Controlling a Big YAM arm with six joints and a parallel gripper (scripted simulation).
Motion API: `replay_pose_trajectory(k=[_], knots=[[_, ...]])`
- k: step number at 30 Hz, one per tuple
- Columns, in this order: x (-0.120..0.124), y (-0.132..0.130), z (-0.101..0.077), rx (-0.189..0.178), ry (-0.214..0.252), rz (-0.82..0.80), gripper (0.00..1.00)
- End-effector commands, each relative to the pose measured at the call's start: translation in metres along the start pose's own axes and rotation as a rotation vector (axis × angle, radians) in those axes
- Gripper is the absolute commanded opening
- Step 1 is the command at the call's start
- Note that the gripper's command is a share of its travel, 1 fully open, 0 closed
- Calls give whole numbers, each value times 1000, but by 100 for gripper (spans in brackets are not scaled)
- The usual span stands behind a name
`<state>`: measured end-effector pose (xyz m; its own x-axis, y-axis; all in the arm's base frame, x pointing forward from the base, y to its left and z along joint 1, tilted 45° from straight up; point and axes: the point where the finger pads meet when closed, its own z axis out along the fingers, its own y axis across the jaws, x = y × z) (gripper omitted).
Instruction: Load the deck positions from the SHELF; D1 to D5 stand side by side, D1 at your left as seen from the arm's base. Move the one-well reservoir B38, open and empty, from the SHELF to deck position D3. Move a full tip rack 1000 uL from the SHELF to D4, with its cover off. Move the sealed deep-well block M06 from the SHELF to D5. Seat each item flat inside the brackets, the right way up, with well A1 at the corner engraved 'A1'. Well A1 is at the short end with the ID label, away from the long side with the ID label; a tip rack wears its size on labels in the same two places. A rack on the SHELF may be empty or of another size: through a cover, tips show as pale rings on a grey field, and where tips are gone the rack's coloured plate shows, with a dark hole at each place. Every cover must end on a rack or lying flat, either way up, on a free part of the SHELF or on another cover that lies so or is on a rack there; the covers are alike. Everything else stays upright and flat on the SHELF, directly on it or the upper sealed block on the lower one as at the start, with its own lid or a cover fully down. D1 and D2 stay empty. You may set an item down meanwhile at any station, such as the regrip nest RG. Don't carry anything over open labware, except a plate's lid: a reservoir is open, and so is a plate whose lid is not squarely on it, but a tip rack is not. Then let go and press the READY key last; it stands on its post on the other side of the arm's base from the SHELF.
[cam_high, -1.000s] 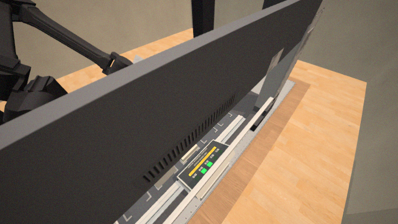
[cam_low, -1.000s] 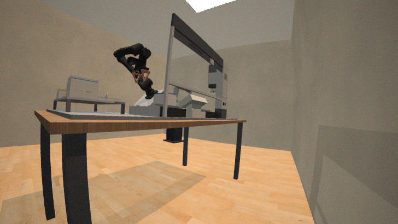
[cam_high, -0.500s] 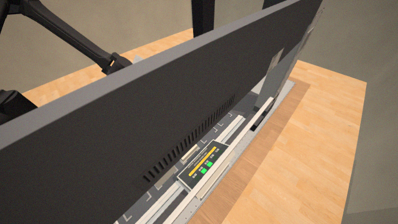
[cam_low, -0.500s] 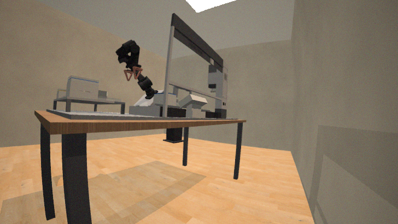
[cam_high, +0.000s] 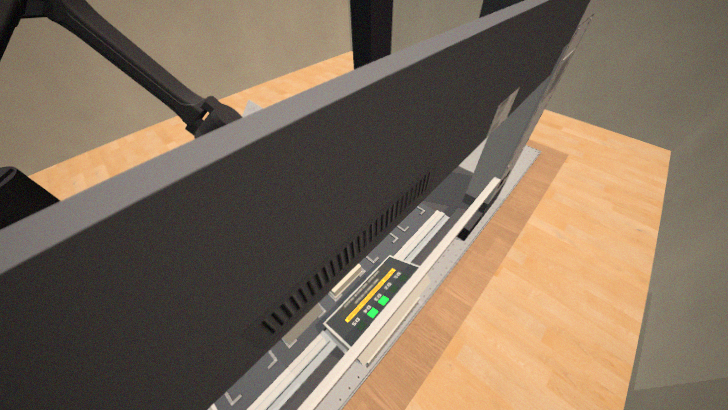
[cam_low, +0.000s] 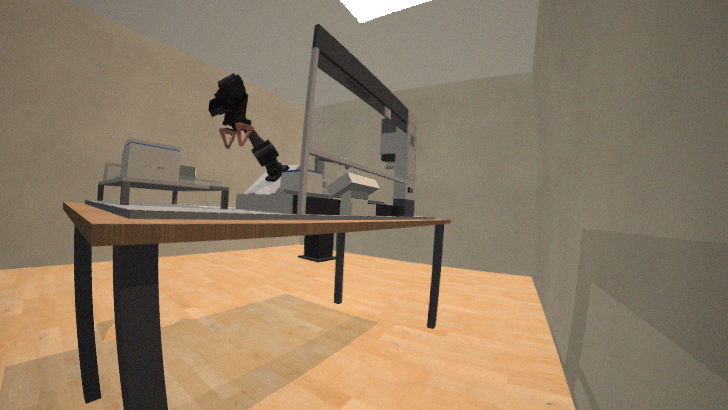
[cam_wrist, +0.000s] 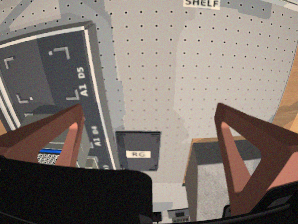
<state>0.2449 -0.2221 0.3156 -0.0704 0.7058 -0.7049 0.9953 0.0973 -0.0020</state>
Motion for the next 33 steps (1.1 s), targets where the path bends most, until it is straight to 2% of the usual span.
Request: replay_pose_trajectory(k=[1, 4, 19, 21, 32, 33], knots=[[-12, -21, -10, -28, -31, 13, 100], [-12, -25, -10, -27, -32, 13, 100], [-13, -100, -10, -24, -40, 9, 100], [-13, -100, -10, -24, -40, 9, 100], [-13, -149, -10, -20, -47, 5, 100], [-22, -149, -18, -27, -66, 12, 100]])
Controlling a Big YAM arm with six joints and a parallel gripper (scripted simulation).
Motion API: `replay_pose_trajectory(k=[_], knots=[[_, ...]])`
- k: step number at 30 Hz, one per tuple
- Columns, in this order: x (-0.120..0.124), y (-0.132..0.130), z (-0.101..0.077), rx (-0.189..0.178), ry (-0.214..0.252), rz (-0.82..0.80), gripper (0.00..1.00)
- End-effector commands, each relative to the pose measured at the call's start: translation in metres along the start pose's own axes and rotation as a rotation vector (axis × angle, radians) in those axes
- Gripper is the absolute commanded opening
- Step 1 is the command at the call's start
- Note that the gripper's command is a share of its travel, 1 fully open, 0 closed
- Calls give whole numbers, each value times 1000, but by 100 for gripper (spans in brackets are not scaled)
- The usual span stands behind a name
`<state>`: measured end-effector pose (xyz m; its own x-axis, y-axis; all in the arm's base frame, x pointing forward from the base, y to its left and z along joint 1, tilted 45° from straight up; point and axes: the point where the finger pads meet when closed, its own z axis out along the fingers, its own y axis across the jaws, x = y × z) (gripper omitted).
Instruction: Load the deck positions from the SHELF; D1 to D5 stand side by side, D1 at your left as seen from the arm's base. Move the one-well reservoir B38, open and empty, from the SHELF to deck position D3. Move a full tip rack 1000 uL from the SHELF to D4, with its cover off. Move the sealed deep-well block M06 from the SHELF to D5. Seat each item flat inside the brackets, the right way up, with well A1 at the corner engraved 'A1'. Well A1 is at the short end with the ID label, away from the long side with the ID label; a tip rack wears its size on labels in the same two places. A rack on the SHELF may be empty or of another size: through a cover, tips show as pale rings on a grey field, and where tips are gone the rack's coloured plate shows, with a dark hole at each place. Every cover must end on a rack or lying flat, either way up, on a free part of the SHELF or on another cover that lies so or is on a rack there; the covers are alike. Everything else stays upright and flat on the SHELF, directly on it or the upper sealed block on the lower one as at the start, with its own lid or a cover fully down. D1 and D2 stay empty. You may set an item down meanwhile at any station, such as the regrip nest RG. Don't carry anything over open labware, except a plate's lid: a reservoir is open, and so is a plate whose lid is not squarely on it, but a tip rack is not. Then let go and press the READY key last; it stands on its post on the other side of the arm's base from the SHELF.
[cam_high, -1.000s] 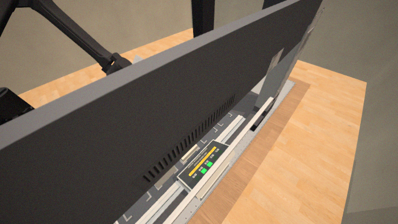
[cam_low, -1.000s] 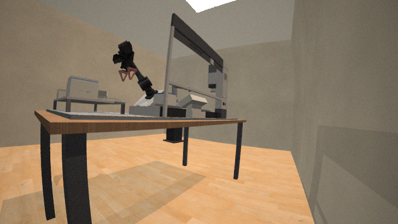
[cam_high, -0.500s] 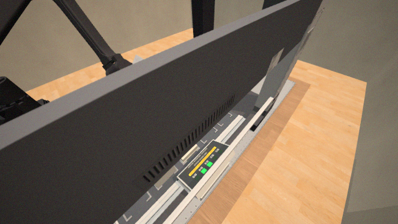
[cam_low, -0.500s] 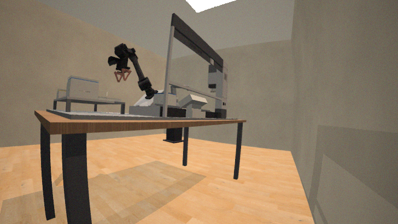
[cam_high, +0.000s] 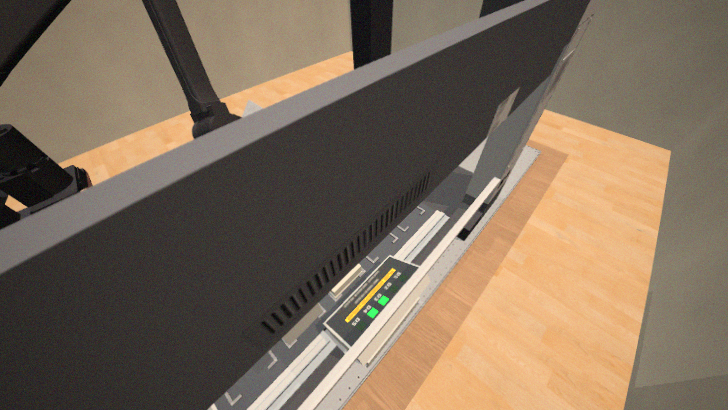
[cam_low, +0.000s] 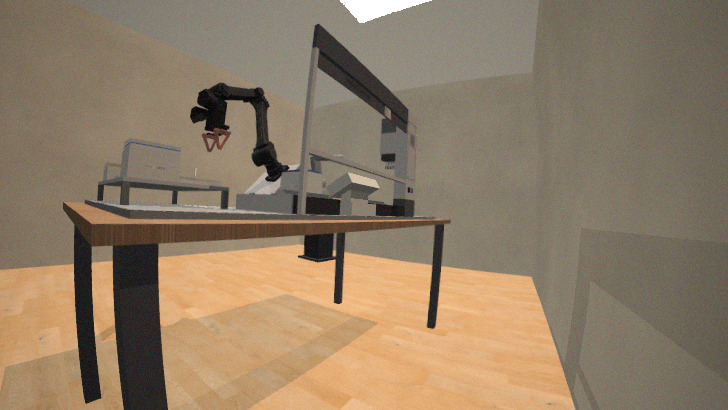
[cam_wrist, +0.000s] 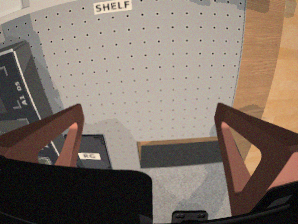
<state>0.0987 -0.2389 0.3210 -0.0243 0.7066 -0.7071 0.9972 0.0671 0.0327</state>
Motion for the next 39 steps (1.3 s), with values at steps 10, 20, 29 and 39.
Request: replay_pose_trajectory(k=[10, 20, 29, 39], knots=[[-53, 4, -19, -25, -66, -34, 100], [-104, 6, -20, -22, -70, -38, 100], [-133, 6, -20, -14, -49, -45, 100], [-173, 8, -20, -13, -50, -46, 100]])
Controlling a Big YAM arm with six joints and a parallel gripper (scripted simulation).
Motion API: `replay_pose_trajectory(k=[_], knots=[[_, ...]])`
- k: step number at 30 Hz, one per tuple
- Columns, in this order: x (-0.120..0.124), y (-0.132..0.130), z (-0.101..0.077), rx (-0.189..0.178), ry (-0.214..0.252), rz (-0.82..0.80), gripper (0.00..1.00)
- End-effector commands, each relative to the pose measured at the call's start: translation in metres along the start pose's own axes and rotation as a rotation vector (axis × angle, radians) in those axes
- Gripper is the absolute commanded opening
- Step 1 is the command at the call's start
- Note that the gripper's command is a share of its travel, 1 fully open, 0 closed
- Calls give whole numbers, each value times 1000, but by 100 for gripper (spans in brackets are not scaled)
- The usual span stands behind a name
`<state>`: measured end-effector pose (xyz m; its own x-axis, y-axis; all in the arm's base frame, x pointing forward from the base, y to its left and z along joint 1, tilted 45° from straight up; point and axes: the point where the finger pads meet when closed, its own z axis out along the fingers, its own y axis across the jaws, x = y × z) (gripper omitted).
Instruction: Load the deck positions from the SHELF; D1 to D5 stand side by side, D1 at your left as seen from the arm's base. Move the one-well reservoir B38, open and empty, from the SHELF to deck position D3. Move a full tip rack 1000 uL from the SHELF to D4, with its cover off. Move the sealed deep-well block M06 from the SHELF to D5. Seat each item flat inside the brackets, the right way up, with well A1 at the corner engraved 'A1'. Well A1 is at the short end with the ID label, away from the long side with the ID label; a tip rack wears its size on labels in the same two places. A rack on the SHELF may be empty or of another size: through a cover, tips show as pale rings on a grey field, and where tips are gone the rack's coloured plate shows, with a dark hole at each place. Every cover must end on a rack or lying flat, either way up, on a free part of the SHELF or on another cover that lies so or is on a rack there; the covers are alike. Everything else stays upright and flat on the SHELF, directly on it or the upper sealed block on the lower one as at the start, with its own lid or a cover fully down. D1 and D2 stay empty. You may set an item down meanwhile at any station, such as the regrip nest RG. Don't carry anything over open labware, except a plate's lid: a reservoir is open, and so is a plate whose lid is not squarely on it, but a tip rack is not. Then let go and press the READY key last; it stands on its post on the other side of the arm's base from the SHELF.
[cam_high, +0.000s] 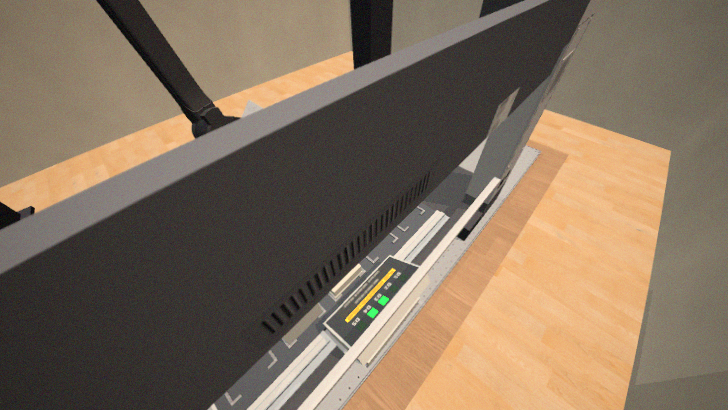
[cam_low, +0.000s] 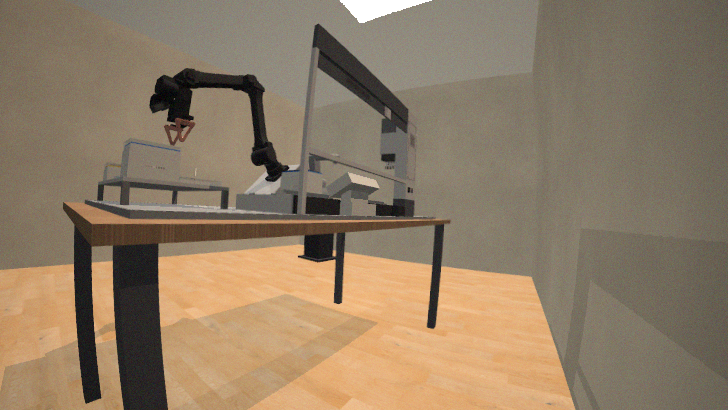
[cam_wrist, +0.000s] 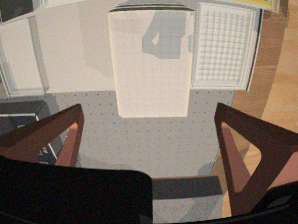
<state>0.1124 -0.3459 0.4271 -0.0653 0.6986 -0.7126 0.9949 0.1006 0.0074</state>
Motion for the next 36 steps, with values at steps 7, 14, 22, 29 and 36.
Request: replay_pose_trajectory(k=[7, 14, 22, 29, 36], knots=[[-14, -1, -21, -12, -48, -1, 100], [-6, -2, 3, 1, -14, -11, 100], [-6, -3, 12, 1, -16, -11, 100], [-6, -3, 25, 2, -13, -12, 100], [-6, -2, 28, -3, -24, -12, 100]])
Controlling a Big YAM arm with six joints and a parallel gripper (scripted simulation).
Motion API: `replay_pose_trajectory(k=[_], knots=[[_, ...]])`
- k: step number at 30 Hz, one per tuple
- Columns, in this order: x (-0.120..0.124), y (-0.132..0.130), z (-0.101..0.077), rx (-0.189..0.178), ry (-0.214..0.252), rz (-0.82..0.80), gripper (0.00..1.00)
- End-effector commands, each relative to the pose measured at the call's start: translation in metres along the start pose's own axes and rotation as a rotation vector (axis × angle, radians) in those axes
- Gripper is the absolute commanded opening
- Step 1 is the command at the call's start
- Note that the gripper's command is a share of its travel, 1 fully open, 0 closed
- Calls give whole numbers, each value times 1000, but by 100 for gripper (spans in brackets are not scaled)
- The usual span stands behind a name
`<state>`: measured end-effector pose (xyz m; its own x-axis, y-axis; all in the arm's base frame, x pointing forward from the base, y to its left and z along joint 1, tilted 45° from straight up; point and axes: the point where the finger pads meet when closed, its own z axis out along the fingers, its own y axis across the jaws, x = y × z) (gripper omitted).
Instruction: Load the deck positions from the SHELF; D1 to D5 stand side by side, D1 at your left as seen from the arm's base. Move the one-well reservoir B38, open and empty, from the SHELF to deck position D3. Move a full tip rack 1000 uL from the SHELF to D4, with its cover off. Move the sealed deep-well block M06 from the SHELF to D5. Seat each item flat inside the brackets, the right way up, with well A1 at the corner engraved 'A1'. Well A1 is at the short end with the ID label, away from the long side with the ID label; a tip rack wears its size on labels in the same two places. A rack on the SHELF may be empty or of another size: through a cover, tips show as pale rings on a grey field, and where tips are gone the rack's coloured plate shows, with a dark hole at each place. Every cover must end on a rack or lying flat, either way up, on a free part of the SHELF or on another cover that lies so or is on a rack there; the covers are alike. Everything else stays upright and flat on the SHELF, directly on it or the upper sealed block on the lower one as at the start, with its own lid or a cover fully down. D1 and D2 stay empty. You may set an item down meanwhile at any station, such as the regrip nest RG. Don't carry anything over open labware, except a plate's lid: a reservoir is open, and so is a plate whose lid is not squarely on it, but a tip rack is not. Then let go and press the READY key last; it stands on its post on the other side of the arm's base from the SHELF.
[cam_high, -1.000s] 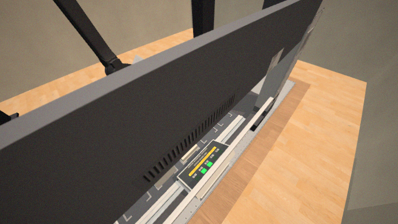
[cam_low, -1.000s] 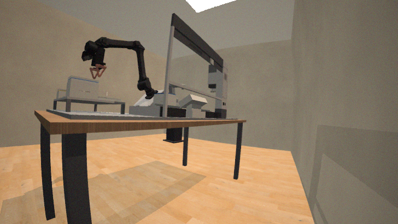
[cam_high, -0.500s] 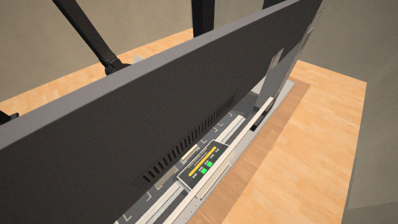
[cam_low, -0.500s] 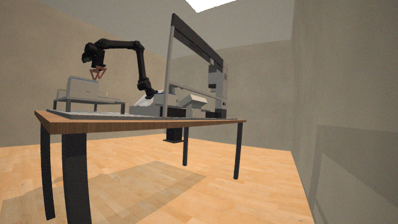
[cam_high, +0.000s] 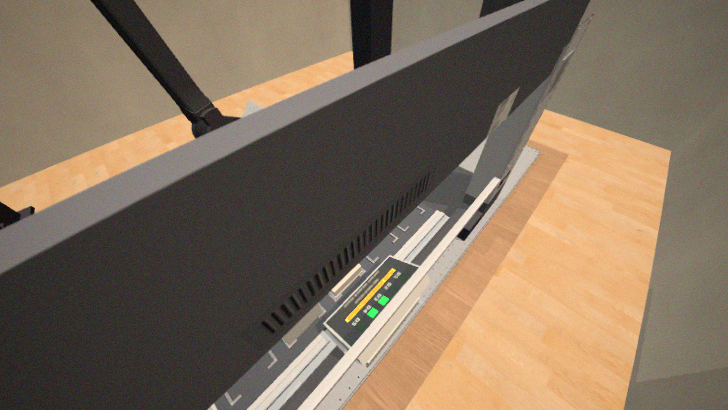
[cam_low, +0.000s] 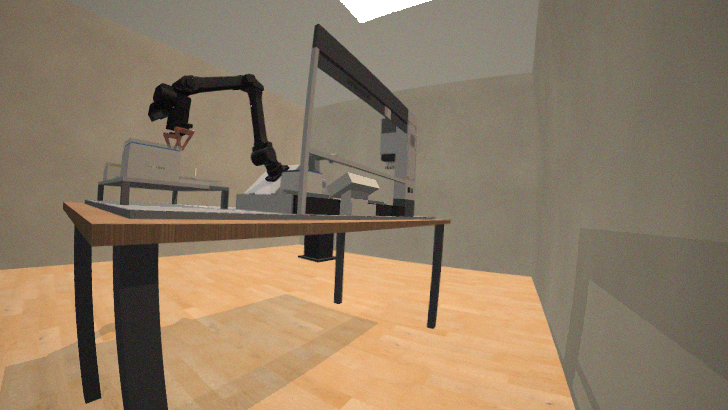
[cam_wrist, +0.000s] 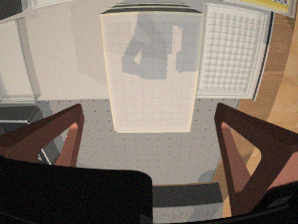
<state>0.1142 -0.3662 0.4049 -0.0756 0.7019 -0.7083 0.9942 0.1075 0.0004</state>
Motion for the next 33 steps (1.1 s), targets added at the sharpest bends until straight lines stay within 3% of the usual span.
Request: replay_pose_trajectory(k=[1, 13, 15, 16, 18, 27, 32, 33], knots=[[-7, -2, 5, 2, -20, -2, 100], [-8, -3, 22, 1, -26, -1, 100], [-8, -3, 22, 1, -26, -1, 100], [-18, 0, 14, -10, -53, -2, 100], [-7, -2, 30, 2, -19, -3, 100], [-7, -3, 45, 2, -19, -2, 100], [-8, -3, 47, 1, -25, -1, 100], [-20, 1, 37, -11, -57, -2, 100]])
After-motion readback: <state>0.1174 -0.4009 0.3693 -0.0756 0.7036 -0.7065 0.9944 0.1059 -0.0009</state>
